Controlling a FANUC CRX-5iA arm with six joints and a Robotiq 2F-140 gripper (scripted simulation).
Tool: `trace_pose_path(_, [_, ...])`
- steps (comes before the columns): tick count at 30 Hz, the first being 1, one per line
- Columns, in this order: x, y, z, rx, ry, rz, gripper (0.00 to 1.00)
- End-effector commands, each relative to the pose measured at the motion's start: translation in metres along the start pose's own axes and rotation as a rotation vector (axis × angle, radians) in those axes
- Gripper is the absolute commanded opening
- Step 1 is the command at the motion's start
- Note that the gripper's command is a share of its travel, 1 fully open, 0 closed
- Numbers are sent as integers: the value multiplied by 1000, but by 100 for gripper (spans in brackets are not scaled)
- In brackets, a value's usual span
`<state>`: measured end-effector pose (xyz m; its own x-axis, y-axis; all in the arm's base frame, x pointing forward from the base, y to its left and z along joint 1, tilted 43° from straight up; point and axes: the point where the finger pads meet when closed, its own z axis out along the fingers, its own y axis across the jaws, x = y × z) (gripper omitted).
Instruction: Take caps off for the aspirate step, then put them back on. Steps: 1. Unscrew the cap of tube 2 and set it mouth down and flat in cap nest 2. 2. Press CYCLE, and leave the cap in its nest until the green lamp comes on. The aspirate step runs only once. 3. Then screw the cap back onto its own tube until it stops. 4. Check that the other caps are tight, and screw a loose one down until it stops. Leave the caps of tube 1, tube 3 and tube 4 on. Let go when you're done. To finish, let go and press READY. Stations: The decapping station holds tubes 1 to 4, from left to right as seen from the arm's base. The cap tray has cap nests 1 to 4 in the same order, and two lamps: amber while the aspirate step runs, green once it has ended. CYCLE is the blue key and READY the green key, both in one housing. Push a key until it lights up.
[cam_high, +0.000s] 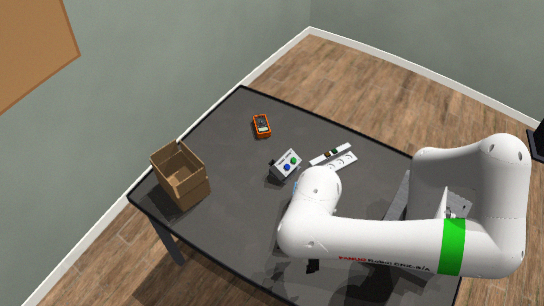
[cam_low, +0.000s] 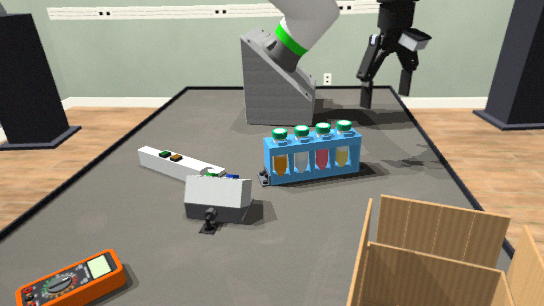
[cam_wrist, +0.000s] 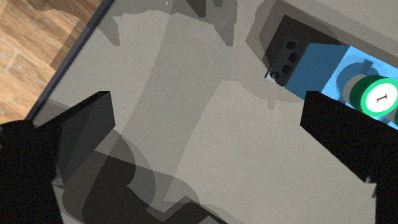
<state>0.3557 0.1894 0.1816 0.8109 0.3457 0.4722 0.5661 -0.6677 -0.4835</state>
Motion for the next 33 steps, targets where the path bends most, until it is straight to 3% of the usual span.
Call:
trace_pose_path(1, [0,0,-1,-1,1,0,100])
trace_pose_path(17, [0,0,-1,-1,1,0,100])
trace_pose_path(18, [0,0,-1,-1,1,0,41])
trace_pose_path(33, [0,0,-1,-1,1,0,41])
